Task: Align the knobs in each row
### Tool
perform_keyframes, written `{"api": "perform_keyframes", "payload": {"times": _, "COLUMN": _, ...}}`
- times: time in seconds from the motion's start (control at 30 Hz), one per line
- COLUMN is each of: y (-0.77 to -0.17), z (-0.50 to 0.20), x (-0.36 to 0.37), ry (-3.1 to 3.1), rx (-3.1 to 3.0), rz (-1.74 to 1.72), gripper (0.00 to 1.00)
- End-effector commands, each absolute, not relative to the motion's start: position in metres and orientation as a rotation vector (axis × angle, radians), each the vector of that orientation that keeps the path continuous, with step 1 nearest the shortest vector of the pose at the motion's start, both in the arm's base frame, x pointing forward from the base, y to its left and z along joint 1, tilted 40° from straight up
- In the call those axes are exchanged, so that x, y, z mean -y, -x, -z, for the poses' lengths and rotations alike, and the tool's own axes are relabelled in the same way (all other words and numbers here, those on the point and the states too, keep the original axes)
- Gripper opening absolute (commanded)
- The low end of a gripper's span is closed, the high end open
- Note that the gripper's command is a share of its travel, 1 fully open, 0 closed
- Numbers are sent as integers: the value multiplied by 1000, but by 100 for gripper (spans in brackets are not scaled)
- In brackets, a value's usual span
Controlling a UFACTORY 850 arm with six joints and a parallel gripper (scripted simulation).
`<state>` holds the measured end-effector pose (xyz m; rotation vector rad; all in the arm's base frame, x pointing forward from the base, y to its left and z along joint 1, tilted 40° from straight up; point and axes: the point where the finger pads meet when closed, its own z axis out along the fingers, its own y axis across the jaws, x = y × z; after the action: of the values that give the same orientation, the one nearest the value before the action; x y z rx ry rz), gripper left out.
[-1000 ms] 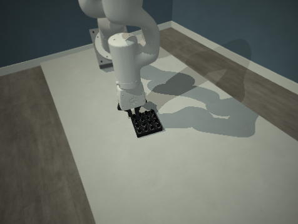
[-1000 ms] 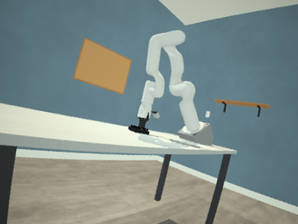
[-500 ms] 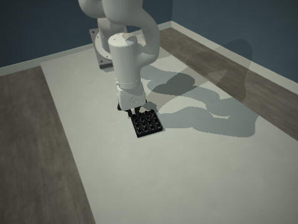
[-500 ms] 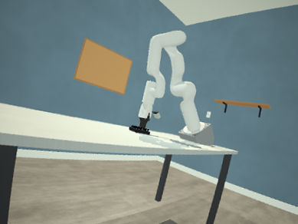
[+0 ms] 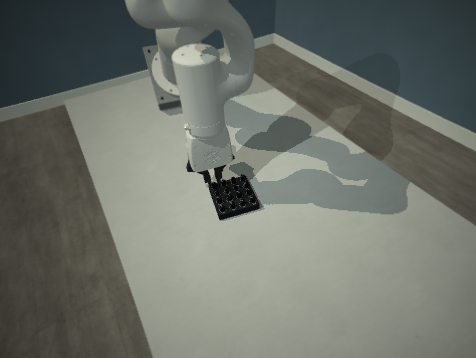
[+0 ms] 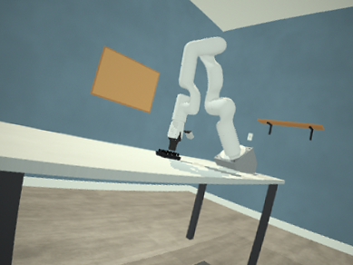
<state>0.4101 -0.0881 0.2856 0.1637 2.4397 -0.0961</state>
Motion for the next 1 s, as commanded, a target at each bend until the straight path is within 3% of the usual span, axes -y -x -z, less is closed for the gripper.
{"api": "perform_keyframes", "payload": {"times": 0.0, "y": -405, "z": -293, "x": 87, "ry": -161, "rx": -2440, "rz": 89, "gripper": 19}}
{"api": "perform_keyframes", "payload": {"times": 0.97, "y": -397, "z": -302, "x": 86, "ry": -162, "rx": -2440, "rz": 90, "gripper": 19}}
